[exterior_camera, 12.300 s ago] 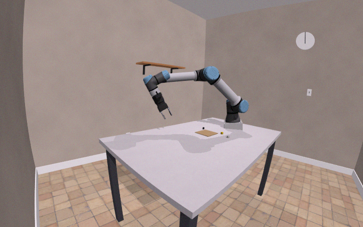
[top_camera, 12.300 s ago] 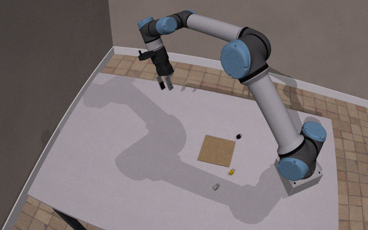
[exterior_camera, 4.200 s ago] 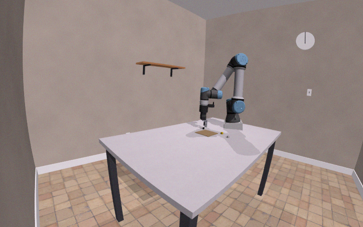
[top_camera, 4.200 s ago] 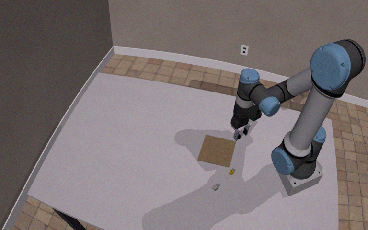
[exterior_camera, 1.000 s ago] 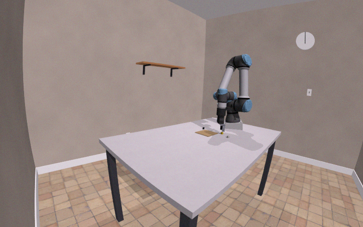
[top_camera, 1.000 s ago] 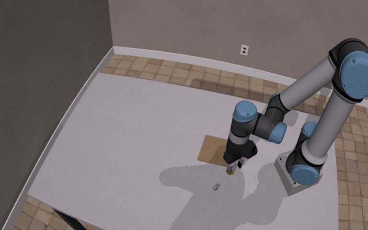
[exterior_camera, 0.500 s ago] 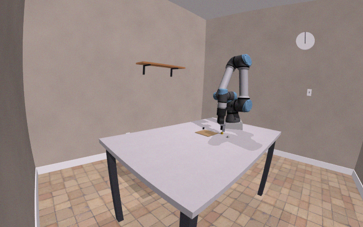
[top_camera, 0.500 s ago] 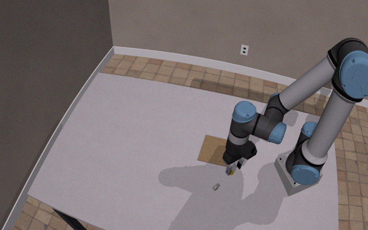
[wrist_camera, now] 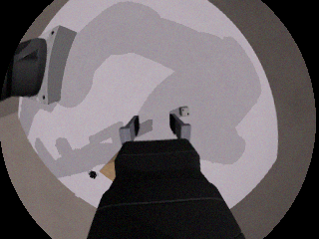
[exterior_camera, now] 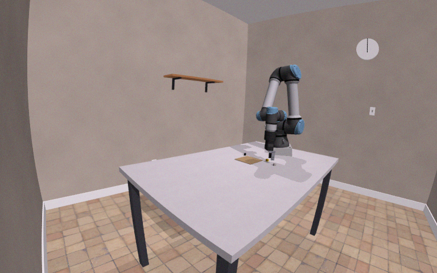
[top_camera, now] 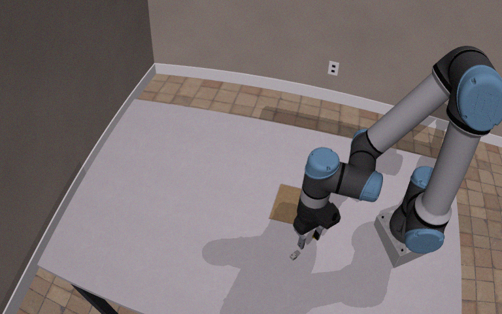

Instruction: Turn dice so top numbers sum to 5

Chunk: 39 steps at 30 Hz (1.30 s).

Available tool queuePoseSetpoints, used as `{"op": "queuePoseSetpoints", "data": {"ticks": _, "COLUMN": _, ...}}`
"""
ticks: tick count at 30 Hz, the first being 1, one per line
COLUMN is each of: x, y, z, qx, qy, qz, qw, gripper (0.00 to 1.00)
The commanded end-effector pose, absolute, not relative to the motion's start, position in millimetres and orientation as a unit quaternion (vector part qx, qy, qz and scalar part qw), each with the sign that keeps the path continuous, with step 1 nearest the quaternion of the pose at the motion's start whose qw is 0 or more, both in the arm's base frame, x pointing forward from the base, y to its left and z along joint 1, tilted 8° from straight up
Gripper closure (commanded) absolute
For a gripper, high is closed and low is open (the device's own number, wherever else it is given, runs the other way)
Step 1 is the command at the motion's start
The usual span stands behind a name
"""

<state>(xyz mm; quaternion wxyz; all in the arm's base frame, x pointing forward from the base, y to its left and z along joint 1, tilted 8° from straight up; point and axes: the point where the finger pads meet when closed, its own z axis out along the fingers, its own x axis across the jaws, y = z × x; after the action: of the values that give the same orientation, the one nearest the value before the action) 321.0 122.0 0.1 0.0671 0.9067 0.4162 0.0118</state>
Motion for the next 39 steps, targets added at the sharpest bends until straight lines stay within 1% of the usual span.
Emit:
{"op": "queuePoseSetpoints", "data": {"ticks": 1, "x": 331.9, "y": 141.7, "z": -1.8, "qx": 0.907, "qy": 0.416, "qz": 0.011, "qw": 0.068, "gripper": 0.00}}
{"op": "queuePoseSetpoints", "data": {"ticks": 13, "x": 344.9, "y": 167.9, "z": -3.8, "qx": 0.907, "qy": 0.416, "qz": 0.011, "qw": 0.068, "gripper": 0.00}}
{"op": "queuePoseSetpoints", "data": {"ticks": 39, "x": 345.2, "y": 168.5, "z": -3.9, "qx": 0.907, "qy": 0.416, "qz": 0.011, "qw": 0.068, "gripper": 0.00}}
